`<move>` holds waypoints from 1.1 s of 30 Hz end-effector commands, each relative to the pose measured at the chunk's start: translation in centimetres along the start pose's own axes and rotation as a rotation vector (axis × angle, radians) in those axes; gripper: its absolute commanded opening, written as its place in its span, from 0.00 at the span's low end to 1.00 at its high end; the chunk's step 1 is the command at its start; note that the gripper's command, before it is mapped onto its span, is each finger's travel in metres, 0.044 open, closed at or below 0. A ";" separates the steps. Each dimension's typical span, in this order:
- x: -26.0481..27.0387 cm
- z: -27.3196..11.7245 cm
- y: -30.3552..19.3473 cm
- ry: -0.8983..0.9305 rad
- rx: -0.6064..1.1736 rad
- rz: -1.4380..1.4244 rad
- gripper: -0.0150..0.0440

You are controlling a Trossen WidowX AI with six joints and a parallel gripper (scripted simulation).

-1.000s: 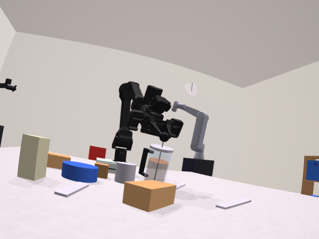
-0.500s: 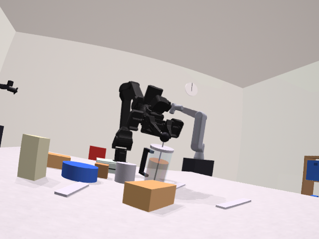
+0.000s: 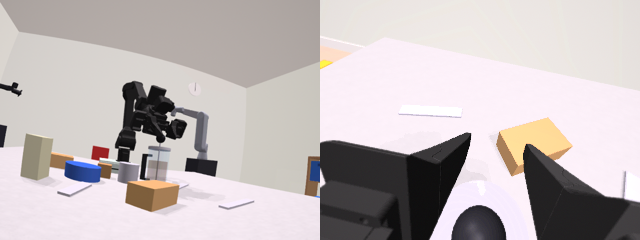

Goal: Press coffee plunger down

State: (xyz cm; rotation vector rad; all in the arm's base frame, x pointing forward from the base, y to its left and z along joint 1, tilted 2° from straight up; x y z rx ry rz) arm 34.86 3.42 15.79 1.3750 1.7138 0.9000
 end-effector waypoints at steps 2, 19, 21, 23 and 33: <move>0.0 0.0 0.0 0.000 0.002 0.000 0.81; -0.4 -6.9 5.2 0.004 0.023 -0.009 1.00; -0.4 -6.8 5.1 0.004 0.023 -0.009 1.00; -0.4 -6.7 5.0 0.004 0.023 -0.009 1.00; -0.4 -6.7 4.9 0.004 0.023 -0.009 1.00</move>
Point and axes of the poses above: the point midway between the two fingers, 35 mm back from their tips, its own z axis out along the fingers, its own x axis across the jaws, y = z × x, the point moved 4 cm from there along -z, back along the fingers, and after that the axes turned 7 degrees about -z, right-handed, at the moved point
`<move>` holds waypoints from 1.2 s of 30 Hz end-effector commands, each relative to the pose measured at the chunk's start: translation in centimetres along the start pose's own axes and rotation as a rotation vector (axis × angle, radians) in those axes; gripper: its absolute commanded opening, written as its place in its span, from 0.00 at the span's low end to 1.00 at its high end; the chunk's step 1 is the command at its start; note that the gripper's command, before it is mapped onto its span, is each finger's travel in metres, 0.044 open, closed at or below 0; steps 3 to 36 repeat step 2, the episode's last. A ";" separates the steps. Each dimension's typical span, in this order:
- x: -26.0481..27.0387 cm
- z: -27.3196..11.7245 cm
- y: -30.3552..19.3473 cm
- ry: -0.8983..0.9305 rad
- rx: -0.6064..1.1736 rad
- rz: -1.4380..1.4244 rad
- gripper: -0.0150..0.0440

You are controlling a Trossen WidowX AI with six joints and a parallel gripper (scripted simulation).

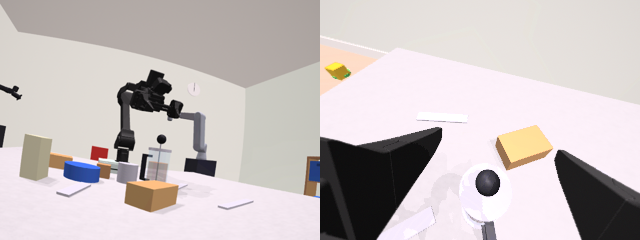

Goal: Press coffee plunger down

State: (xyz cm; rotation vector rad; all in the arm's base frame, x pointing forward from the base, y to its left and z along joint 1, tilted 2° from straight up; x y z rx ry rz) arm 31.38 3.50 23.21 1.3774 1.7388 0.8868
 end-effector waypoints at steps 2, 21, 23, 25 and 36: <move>0.0 -0.1 0.0 -0.004 0.003 0.001 1.00; 0.0 -0.1 0.0 -0.004 0.003 0.001 1.00; 0.0 -0.1 0.0 -0.004 0.003 0.001 1.00; 0.0 -0.1 0.0 -0.004 0.003 0.001 1.00; 0.0 -0.1 0.0 -0.004 0.003 0.001 1.00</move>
Point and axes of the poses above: the point midway between the two fingers, 35 mm back from their tips, its own z axis out along the fingers, its own x axis across the jaws, y = z × x, the point moved 4 cm from there along -z, back along the fingers, and after that the axes turned 7 degrees about -z, right-handed, at the moved point
